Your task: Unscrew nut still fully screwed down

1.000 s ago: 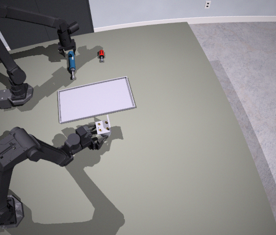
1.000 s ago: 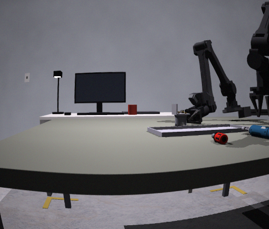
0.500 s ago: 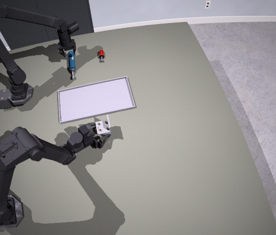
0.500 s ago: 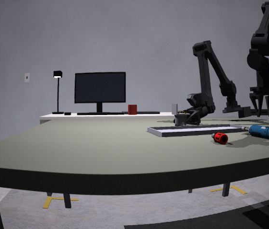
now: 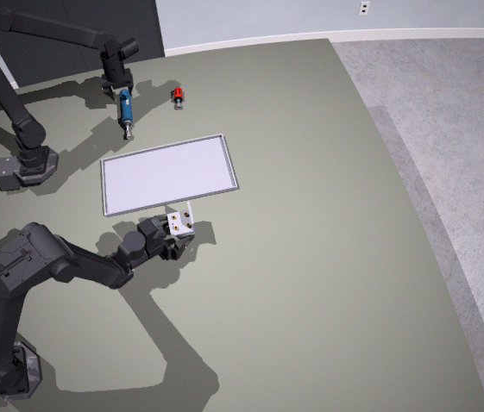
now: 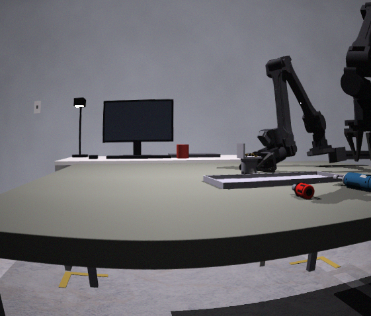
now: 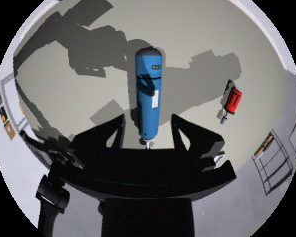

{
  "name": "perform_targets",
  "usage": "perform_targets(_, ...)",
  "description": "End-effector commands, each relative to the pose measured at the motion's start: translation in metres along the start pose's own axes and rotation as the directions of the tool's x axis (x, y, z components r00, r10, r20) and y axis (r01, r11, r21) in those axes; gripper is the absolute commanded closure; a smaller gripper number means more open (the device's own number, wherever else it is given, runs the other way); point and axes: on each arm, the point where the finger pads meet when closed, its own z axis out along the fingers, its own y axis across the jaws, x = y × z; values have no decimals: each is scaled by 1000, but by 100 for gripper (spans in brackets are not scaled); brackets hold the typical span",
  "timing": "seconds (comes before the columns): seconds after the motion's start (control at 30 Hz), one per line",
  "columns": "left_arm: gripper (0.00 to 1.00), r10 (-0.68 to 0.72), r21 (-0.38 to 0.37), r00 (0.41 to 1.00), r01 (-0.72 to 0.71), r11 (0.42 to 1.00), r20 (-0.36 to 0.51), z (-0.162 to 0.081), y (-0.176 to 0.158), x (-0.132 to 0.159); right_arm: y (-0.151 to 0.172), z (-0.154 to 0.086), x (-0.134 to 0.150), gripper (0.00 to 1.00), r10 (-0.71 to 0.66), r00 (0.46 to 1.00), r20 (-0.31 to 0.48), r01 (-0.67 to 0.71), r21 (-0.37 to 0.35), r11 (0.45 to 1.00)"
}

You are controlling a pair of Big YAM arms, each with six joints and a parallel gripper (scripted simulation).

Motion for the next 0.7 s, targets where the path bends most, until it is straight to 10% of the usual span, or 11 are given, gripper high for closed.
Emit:
perform_targets(0.0, 35, 0, 52, 1000, -2, 999, 31, -22, -22, -9, -9, 6, 4, 14, -5, 1000, -11, 5, 13, 1000)
perform_targets(0.67, 35, 0, 52, 1000, -2, 999, 31, -22, -22, -9, -9, 5, 13, 14, -8, 999, -32, 8, 11, 1000)
